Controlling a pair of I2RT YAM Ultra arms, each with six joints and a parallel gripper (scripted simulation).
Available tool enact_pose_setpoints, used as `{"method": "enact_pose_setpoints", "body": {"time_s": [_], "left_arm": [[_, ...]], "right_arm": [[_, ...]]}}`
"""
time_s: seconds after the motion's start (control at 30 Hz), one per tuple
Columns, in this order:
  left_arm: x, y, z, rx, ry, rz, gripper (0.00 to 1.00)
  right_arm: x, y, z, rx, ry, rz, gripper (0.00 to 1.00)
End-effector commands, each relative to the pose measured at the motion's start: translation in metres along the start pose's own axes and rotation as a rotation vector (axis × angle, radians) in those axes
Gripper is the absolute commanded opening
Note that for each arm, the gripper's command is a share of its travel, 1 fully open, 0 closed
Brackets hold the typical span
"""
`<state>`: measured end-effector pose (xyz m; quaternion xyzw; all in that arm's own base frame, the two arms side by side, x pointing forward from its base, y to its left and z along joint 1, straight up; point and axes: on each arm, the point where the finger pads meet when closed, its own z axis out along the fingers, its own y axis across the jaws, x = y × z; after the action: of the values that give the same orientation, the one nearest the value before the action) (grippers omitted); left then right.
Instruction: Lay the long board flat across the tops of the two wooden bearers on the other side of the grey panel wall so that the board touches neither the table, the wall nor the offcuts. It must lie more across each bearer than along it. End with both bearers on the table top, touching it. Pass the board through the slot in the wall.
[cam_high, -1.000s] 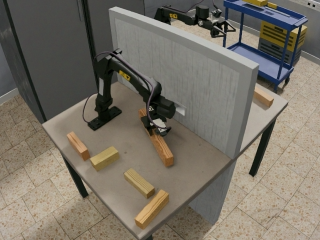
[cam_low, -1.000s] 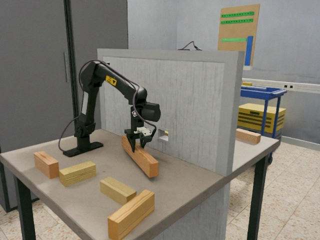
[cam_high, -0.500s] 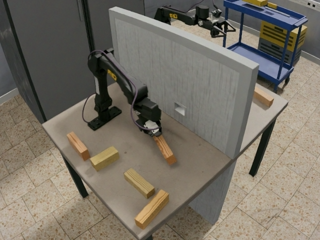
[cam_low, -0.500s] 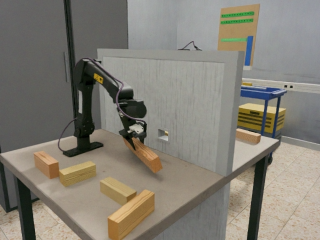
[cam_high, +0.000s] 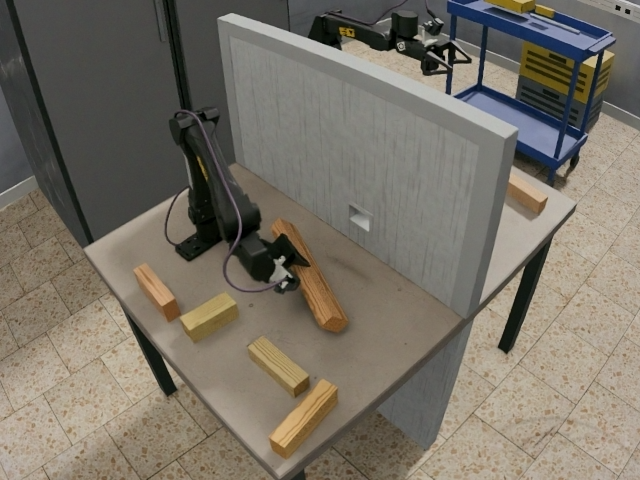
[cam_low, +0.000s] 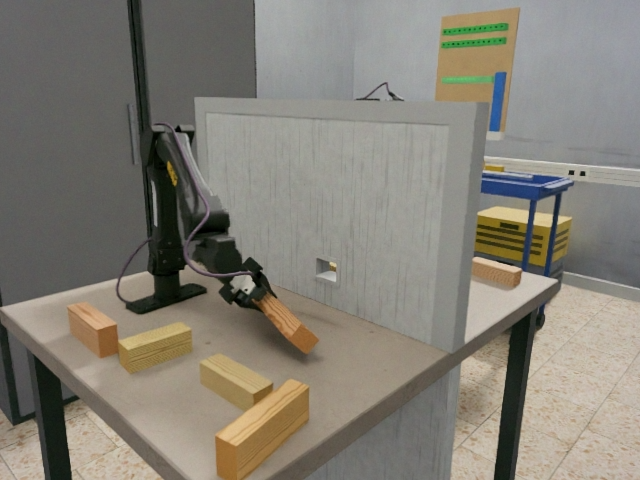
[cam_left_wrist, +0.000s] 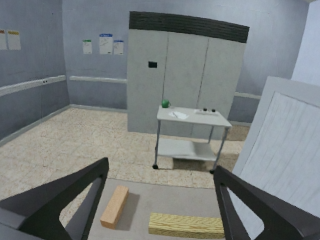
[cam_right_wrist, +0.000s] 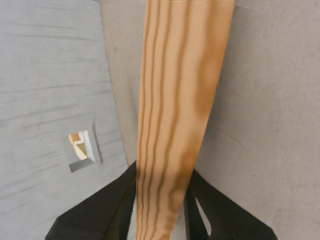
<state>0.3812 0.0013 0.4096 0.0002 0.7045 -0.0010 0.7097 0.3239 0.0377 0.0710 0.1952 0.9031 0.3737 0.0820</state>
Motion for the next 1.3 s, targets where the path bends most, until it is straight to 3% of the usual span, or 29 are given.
{"method": "enact_pose_setpoints", "body": {"time_s": [0.0, 0.13, 0.17, 0.27, 0.47, 0.7, 0.9, 0.97, 1.23, 1.27], "left_arm": [[-0.016, 0.000, -0.007, -0.004, -0.051, -0.003, 1.00], [-0.016, 0.000, -0.007, -0.004, -0.051, -0.003, 1.00], [-0.016, 0.000, -0.007, -0.004, -0.051, -0.003, 1.00], [-0.016, 0.000, -0.007, -0.004, -0.051, -0.003, 1.00], [-0.016, 0.000, -0.007, -0.004, -0.051, -0.003, 1.00], [-0.016, 0.000, -0.007, -0.004, -0.051, -0.003, 1.00], [-0.016, 0.000, -0.007, -0.004, -0.051, -0.003, 1.00], [-0.016, 0.000, -0.007, -0.004, -0.051, -0.003, 1.00], [-0.016, 0.000, -0.007, -0.004, -0.051, -0.003, 1.00], [-0.016, 0.000, -0.007, -0.004, -0.051, -0.003, 1.00]], "right_arm": [[-0.012, 0.033, -0.003, -0.195, -0.047, -0.112, 0.00], [-0.020, 0.044, -0.009, -0.169, -0.065, -0.115, 0.00], [-0.009, 0.022, 0.007, -0.138, -0.008, -0.029, 0.00], [0.000, 0.024, 0.003, -0.141, -0.014, -0.039, 0.00], [-0.016, 0.037, -0.009, -0.151, -0.060, -0.083, 0.00], [-0.007, 0.014, 0.010, -0.138, -0.006, -0.016, 0.00], [-0.019, 0.028, -0.006, -0.150, -0.073, -0.097, 0.00], [0.001, 0.008, 0.016, -0.136, 0.005, -0.023, 0.00], [-0.016, 0.019, 0.001, -0.146, -0.059, -0.081, 0.00], [-0.004, 0.010, 0.014, -0.140, -0.014, -0.049, 0.00]]}}
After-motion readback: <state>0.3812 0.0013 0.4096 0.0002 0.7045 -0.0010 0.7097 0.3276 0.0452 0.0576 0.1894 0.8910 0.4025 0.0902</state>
